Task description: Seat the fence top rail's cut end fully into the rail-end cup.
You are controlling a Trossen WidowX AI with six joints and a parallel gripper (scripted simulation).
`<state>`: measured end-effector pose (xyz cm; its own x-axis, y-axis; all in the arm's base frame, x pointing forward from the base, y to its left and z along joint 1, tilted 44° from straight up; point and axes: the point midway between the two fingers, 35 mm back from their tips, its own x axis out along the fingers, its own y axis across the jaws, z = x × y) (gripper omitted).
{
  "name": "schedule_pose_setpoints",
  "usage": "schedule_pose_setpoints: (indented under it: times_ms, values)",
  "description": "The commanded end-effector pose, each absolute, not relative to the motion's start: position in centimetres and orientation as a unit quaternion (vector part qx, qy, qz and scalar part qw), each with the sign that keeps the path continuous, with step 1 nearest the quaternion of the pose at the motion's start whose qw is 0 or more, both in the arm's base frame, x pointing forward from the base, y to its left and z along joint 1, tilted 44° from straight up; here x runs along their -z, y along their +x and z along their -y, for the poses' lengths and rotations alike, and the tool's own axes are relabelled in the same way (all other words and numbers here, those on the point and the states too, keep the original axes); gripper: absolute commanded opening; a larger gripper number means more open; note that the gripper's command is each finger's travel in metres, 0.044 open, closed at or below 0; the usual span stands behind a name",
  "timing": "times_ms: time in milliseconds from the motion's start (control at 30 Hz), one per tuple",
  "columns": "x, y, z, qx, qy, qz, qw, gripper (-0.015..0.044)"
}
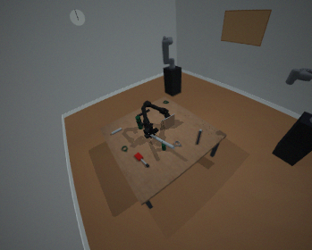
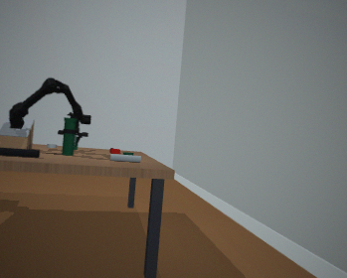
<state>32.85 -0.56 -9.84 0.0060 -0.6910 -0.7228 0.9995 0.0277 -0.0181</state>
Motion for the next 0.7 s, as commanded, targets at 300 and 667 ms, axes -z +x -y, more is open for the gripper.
schedule_pose_setpoints:
  times_ms: [300,667]
  values:
    - [9.5,32.8,0.3,0.643,0.266,-0.287,0.659,0.0]
    - [7.2,32.7,-0.7,0.664,0.228,-0.251,0.666,0.0]
